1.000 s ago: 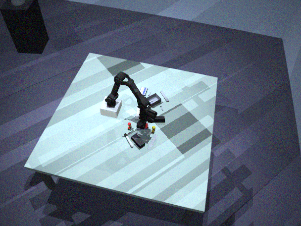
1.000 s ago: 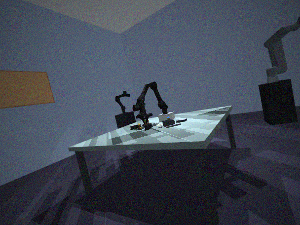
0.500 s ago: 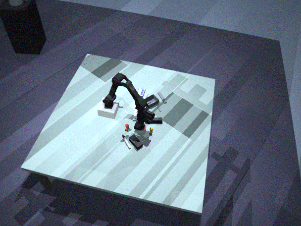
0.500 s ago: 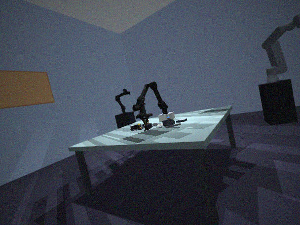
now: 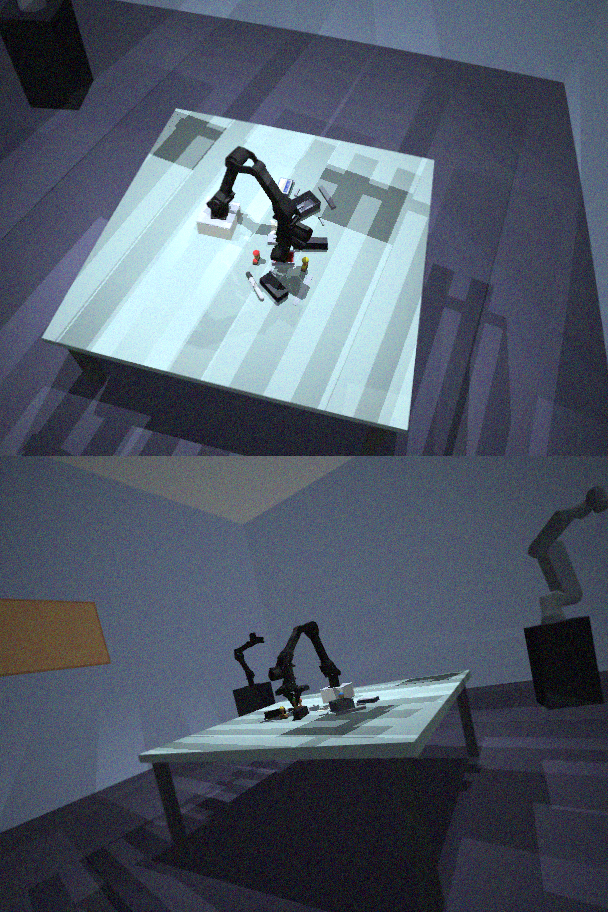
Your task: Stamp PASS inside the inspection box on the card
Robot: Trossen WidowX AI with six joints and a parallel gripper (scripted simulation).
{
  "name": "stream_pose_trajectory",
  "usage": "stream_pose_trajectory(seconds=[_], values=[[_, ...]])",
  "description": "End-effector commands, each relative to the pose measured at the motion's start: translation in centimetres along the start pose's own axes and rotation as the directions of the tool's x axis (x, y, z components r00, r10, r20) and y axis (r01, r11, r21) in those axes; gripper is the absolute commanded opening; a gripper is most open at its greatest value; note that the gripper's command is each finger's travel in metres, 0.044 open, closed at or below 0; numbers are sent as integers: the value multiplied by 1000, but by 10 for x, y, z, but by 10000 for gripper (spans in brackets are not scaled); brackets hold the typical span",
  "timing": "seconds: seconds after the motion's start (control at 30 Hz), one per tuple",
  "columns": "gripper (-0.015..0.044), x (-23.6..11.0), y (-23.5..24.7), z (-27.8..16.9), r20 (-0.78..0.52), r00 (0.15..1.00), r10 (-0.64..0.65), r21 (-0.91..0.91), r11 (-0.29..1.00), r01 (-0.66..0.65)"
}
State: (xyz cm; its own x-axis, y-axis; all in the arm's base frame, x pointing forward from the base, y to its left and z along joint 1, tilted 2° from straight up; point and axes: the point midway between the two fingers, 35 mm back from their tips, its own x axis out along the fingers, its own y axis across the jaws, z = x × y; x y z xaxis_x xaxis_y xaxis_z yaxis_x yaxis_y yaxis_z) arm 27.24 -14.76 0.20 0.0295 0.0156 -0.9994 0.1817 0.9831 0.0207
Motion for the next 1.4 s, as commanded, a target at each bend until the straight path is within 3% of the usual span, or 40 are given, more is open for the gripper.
stream_pose_trajectory(seconds=[0.0, 1.37], values=[[0, -4, 0, 1, 7, 1000, 3, 1, 1000, -3], [0, -52, 11, 1, 7, 1000, 3, 54, 999, -4]])
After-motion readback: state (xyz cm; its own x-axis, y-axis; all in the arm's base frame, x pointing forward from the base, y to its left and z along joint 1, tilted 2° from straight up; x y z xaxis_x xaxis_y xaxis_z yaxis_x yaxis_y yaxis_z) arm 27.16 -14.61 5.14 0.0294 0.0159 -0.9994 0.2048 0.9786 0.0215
